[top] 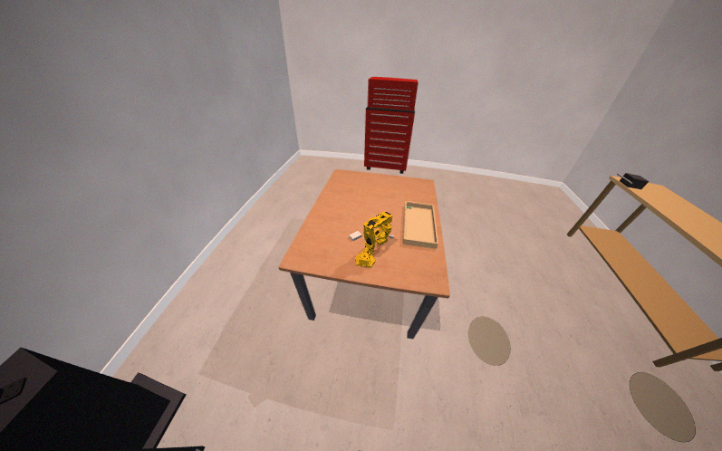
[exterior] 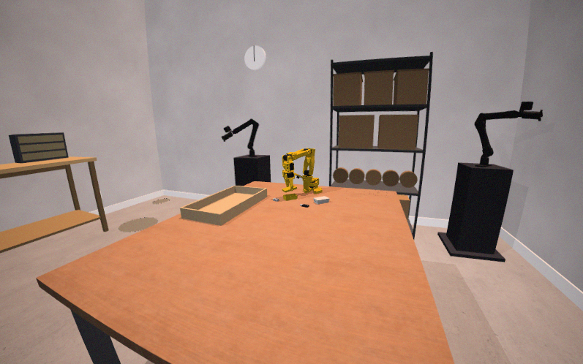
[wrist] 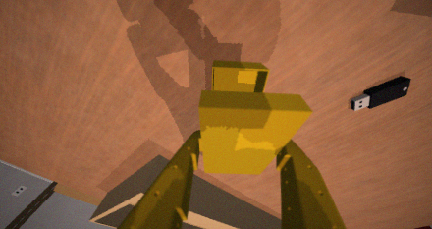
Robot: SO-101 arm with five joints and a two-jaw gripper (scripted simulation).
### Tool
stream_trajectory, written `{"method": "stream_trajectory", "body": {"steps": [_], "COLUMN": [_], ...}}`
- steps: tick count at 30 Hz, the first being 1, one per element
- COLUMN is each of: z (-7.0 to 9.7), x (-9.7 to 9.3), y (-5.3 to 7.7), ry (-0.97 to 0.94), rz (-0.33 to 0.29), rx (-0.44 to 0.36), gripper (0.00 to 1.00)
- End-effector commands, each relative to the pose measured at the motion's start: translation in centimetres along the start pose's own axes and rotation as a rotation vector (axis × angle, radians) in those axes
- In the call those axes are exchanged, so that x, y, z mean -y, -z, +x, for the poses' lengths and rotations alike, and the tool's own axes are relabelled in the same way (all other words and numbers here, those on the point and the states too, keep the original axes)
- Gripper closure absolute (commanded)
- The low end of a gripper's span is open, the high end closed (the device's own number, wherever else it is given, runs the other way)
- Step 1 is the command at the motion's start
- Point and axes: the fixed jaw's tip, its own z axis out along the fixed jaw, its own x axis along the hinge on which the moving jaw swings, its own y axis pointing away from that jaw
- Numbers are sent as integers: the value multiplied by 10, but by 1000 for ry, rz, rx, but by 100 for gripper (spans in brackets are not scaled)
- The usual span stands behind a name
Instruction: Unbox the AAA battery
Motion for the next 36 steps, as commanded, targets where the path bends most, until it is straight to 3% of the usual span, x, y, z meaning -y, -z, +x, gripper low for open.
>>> {"method": "stream_trajectory", "body": {"steps": [1, 36], "z": [6, 6], "x": [0, 0], "y": [14, 20], "ry": [2, 2], "rz": [16, 16], "rx": [-61, -61], "gripper": [77, 77]}}
